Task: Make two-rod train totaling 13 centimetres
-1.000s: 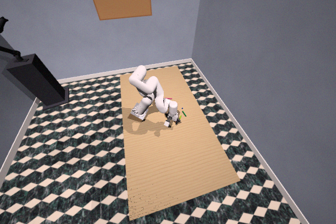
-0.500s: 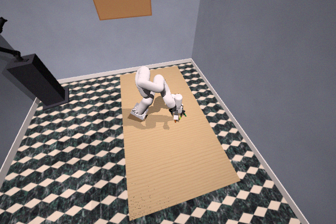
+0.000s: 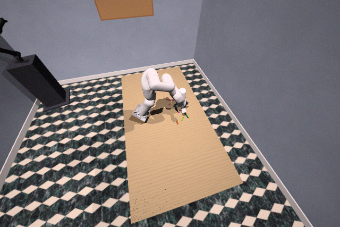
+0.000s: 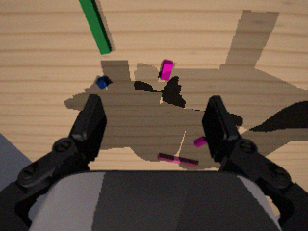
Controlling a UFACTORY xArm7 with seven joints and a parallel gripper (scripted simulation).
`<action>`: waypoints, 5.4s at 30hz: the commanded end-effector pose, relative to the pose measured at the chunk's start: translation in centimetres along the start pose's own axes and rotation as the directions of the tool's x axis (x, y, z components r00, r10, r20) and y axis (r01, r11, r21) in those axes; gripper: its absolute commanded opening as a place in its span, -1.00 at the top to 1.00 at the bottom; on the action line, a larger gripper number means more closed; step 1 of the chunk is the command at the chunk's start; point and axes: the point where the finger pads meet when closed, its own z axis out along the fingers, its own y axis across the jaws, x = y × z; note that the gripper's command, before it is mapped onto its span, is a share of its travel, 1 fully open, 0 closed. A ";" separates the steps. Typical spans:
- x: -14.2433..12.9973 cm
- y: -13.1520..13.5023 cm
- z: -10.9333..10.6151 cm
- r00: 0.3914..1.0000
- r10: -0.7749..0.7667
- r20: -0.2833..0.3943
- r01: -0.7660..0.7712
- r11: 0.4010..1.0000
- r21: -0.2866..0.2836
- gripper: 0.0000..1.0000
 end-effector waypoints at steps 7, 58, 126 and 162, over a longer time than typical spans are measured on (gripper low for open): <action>-0.1 -0.3 0.0 1.000 -0.003 -0.002 0.003 1.000 0.003 -1.00; -0.1 -0.3 0.0 1.000 -0.003 -0.002 0.003 1.000 0.003 -1.00; -15.9 3.7 0.0 0.704 -0.710 -0.006 0.710 0.704 -0.003 -1.00; -15.9 3.7 0.0 0.704 -0.710 -0.006 0.710 0.704 -0.003 -1.00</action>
